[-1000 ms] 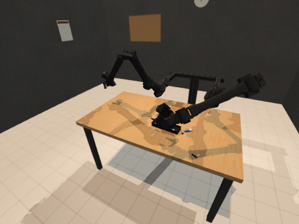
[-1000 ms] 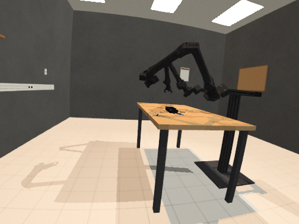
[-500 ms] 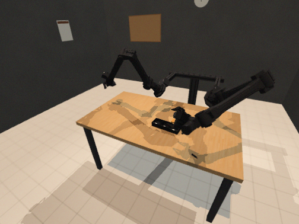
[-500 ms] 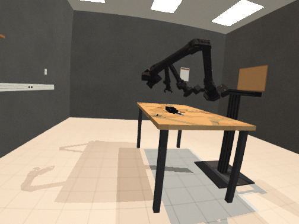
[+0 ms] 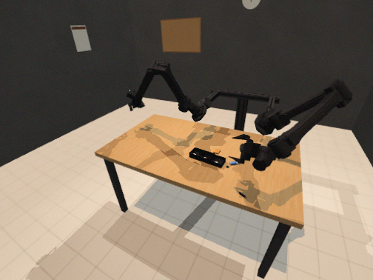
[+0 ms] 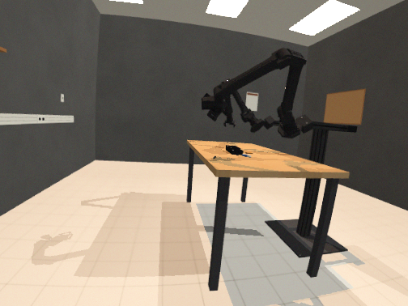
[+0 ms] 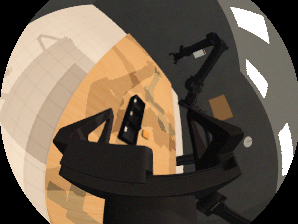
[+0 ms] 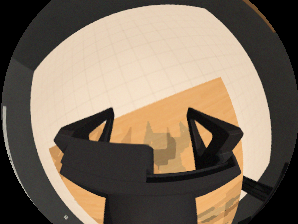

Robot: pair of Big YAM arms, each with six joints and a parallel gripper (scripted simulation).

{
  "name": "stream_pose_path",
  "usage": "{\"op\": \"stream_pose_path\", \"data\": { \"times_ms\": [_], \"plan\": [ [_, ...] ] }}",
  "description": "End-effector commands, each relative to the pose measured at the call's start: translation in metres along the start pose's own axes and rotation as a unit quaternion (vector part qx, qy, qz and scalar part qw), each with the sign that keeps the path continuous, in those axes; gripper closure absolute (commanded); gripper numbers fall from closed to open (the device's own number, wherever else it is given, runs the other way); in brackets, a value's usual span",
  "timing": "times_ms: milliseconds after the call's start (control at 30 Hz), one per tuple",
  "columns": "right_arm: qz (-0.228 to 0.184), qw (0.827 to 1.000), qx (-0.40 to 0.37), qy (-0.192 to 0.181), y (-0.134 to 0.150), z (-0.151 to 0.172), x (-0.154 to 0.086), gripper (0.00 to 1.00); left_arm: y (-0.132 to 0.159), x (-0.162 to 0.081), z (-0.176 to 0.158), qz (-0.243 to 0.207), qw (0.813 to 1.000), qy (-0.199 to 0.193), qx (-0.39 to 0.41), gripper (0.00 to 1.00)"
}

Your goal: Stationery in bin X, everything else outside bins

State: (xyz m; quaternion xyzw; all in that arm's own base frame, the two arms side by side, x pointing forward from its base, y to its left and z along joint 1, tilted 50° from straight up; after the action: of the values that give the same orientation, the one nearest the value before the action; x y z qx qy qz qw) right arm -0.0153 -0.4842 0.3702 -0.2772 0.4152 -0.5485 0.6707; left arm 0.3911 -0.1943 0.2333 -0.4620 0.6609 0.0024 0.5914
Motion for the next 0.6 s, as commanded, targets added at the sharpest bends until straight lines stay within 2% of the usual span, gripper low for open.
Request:
{"op": "stream_pose_path", "data": {
  "times_ms": [0,67,133,567],
  "plan": [
    [-0.005,1.0,0.0,-0.001,-0.004,0.001,-0.002,0.0,0.015,-0.026,-0.001,-0.008,0.999,-0.009,-0.037,0.0],
    [-0.005,1.0,0.0,-0.001,-0.004,0.001,-0.002,0.0,0.023,-0.037,-0.004,-0.012,0.999,-0.013,-0.049,0.0],
    [-0.005,1.0,0.0,-0.001,-0.004,0.001,-0.002,0.0,0.023,-0.037,-0.004,-0.012,0.999,-0.013,-0.049,0.0],
    [-0.005,1.0,0.0,-0.001,-0.004,0.001,-0.002,0.0,0.081,-0.091,-0.027,-0.042,0.99,-0.037,-0.128,0.0]
  ]
}}
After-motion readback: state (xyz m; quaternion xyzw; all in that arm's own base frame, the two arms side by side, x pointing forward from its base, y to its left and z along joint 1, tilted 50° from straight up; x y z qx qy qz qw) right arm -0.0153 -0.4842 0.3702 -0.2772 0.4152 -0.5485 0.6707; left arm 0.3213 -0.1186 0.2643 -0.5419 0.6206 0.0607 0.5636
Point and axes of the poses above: on each arm, the point where the finger pads meet when closed, its own x axis out along the fingers, its own z axis across the jaws, y = z × x, the point moved 2 cm from there along -x, back along the fingers, and after that the axes turned 12 degrees about -x, right-handed, at the moved point
